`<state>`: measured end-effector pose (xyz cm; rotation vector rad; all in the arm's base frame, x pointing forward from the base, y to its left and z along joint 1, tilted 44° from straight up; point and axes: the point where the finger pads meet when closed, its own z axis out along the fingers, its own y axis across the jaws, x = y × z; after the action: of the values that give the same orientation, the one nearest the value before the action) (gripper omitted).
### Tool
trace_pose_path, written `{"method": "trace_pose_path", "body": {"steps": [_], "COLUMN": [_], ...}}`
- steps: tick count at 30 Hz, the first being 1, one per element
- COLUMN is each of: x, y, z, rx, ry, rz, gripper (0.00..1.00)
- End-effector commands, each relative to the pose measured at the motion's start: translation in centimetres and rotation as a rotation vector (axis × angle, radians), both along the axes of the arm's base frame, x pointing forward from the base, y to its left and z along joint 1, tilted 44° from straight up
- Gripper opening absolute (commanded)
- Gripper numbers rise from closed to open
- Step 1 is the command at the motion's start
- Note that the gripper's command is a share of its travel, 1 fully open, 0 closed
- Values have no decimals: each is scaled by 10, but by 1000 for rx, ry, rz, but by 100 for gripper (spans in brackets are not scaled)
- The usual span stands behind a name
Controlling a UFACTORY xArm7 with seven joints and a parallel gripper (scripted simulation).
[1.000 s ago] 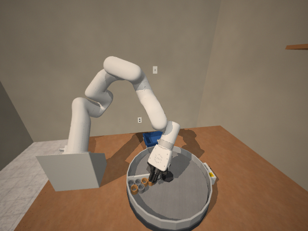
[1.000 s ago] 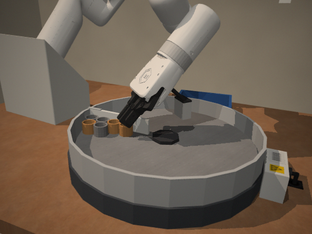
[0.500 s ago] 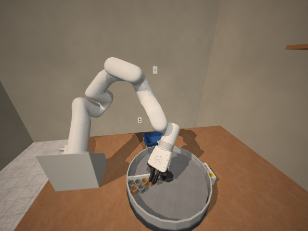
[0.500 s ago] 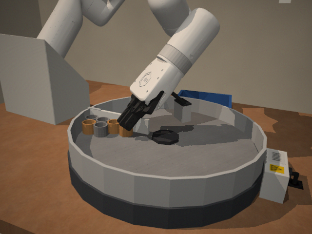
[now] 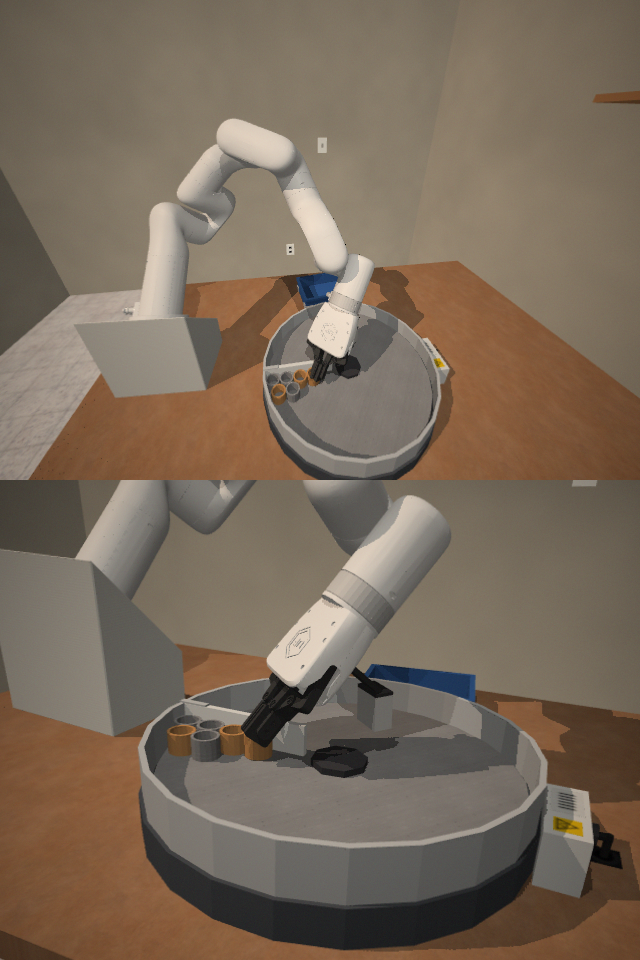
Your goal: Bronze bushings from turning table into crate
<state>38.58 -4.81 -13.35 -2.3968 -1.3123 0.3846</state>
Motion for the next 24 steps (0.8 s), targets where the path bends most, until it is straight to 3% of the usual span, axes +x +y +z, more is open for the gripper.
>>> {"method": "trace_pose_path", "body": {"steps": [1,24], "x": [0,4], "y": [-1,-10], "z": [0,-7], "rx": [-1,-1], "ry": [-1,-1], "rz": [-2,-2], "gripper": [0,0]}}
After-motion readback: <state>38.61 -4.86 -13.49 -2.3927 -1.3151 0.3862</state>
